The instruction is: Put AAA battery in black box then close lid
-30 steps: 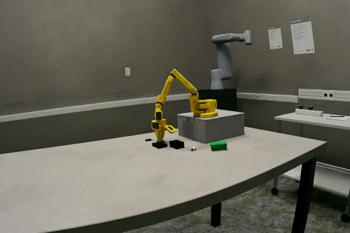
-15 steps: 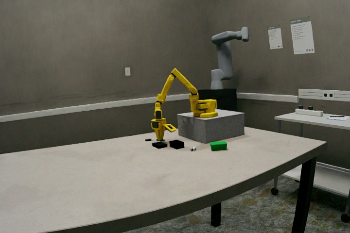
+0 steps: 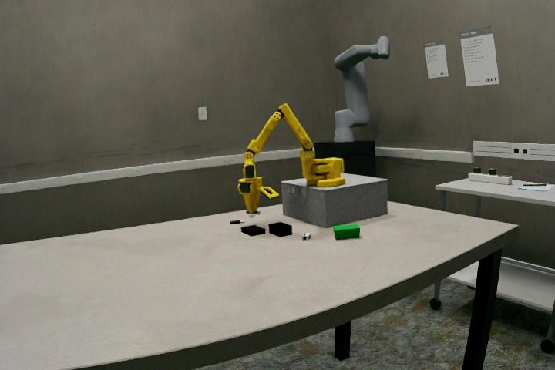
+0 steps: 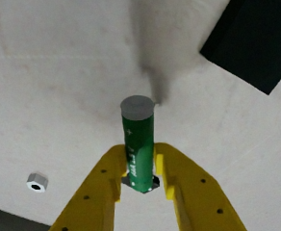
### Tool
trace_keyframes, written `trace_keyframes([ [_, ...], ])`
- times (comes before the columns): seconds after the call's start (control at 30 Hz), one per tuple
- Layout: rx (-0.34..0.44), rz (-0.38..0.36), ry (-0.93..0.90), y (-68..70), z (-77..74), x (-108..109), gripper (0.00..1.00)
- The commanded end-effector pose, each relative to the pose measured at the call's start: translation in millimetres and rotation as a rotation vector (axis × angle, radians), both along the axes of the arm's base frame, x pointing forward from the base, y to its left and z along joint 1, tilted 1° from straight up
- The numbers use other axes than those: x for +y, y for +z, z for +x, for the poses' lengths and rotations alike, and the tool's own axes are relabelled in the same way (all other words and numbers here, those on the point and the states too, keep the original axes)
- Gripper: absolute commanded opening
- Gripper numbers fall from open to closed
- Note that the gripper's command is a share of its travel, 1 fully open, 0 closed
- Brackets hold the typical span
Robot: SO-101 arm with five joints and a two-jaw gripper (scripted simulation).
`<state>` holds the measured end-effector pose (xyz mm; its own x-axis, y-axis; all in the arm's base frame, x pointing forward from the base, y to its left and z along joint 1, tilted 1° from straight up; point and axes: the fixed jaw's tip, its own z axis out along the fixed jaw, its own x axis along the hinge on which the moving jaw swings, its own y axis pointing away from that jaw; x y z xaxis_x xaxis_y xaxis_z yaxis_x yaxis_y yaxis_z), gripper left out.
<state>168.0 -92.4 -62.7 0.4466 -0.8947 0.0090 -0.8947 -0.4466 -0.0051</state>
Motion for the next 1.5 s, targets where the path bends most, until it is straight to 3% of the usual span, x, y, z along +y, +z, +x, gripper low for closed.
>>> trace_keyframes([
  [0.0, 0.002, 0.002, 0.000, 8.5, -1.2, 2, 0.03],
  [0.37, 0.002, 0.002, 0.001, 19.7, -2.7, 3, 0.03],
  [1.47, 0.002, 0.002, 0.001, 23.8, -4.1, 3, 0.03],
])
